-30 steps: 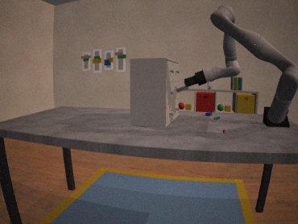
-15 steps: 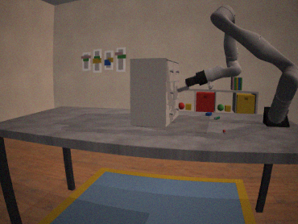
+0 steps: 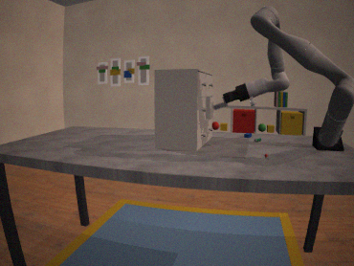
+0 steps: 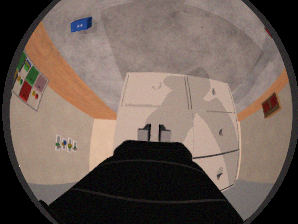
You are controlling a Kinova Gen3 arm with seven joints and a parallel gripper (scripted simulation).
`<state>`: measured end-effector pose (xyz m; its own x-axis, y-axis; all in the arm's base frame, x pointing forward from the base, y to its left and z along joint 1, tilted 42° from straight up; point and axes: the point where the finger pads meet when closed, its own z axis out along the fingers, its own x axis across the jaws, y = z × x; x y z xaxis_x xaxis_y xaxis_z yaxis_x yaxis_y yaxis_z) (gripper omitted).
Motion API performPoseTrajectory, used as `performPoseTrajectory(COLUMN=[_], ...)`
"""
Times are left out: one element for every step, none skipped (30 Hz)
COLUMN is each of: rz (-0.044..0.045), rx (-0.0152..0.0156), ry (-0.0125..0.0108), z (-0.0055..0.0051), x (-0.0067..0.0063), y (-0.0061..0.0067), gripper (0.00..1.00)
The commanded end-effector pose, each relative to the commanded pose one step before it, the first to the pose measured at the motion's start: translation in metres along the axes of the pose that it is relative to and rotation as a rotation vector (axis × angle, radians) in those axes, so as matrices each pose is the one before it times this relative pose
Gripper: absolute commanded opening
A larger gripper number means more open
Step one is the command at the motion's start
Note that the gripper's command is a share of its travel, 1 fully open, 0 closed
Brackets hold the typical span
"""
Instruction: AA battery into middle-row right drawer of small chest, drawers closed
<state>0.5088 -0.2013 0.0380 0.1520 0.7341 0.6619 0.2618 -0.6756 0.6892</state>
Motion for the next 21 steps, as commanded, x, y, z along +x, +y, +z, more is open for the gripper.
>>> performPoseTrajectory(rz=[0.00293,0.00000,0.00000,0.00002,-0.00001,-0.00001,0.00001,0.00000,-0.00001,0.00001,0.00001,-0.00002,0.00000,0.00002,-0.00002,0.00000,0.00001,0.00000,0.00000,0.00000,-0.00001], rx=[-0.00224,0.00000,0.00000,-0.00001,0.00001,0.00001,-0.00001,0.00000,0.00001,-0.00001,-0.00001,0.00002,0.00000,-0.00002,0.00002,0.00000,-0.00001,0.00000,0.00000,0.00000,0.00001], ry=[-0.00443,0.00000,0.00000,0.00000,0.00000,0.00000,0.00000,0.00000,0.00000,0.00000,0.00000,0.00000,0.00000,0.00000,0.00000,0.00000,0.00000,0.00000,0.00000,0.00000,0.00000], z=[-0.00431,0.00000,0.00000,-0.00133,-0.00137,-0.00138,-0.00139,-0.00141,-0.00143,-0.00143,-0.00143,-0.00145,-0.00144,-0.00143,-0.00142,-0.00141,-0.00139,-0.00136,0.00000,0.00000,-0.00134], x=[-0.00184,0.00000,0.00000,0.00001,-0.00001,0.00000,0.00001,0.00000,-0.00001,0.00000,0.00001,-0.00001,0.00000,0.00001,-0.00001,0.00000,0.00001,0.00000,0.00000,0.00000,-0.00001], y=[-0.00025,0.00000,0.00000,-0.00048,-0.00050,-0.00051,-0.00050,-0.00051,-0.00052,-0.00052,-0.00052,-0.00053,-0.00052,-0.00052,-0.00052,-0.00051,-0.00050,-0.00050,0.00000,0.00000,-0.00049], gripper=[0.37,0.37,0.37,0.37,0.37,0.37,0.37,0.37,0.37,0.37,0.37,0.37,0.37,0.37,0.37,0.37,0.37,0.37,0.37,0.37,0.37])
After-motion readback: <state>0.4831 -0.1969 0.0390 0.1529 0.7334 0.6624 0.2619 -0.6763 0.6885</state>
